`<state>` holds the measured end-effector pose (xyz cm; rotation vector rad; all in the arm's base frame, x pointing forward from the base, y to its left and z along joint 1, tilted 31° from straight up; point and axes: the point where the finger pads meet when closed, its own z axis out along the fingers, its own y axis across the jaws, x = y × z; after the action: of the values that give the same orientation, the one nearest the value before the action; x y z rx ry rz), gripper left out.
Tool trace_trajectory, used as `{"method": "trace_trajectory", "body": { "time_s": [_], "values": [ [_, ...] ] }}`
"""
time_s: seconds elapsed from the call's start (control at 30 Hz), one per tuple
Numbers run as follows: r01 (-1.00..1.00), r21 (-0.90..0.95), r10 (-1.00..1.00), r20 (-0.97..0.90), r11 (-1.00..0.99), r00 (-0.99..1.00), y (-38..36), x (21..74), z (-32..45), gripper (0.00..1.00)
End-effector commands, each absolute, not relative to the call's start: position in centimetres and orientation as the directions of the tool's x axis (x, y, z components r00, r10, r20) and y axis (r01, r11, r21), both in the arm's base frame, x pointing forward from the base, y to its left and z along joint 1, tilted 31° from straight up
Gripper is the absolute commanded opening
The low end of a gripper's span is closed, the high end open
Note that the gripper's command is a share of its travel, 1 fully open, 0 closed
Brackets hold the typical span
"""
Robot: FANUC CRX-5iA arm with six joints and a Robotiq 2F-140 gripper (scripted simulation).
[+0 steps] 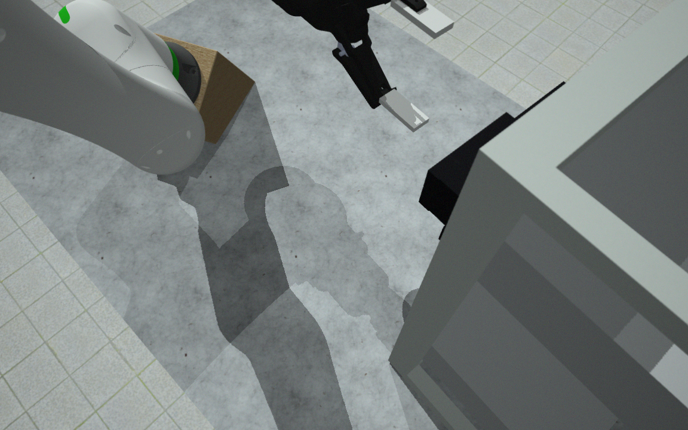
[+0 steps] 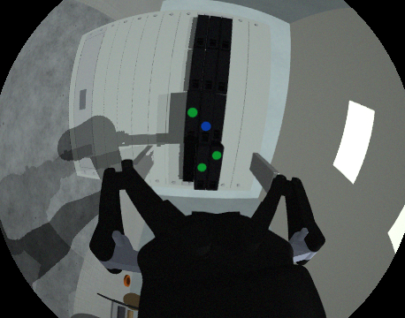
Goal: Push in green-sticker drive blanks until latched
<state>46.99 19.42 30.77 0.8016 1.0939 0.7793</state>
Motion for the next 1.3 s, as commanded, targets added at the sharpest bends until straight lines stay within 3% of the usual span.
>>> {"method": "trace_trajectory", "body": {
  "time_s": [0.0, 0.4, 1.27],
  "values": [
    [-0.143, 0.859, 0.855, -0.445, 0.492, 0.267, 19.3, 48.8, 31.0, 1.00],
    [-0.143, 0.859, 0.855, -0.445, 0.492, 0.267, 18.9, 52.9, 31.5, 1.00],
    [-0.143, 0.859, 0.855, -0.445, 0.492, 0.267, 18.9, 53.0, 31.5, 1.00]
  ]
}}
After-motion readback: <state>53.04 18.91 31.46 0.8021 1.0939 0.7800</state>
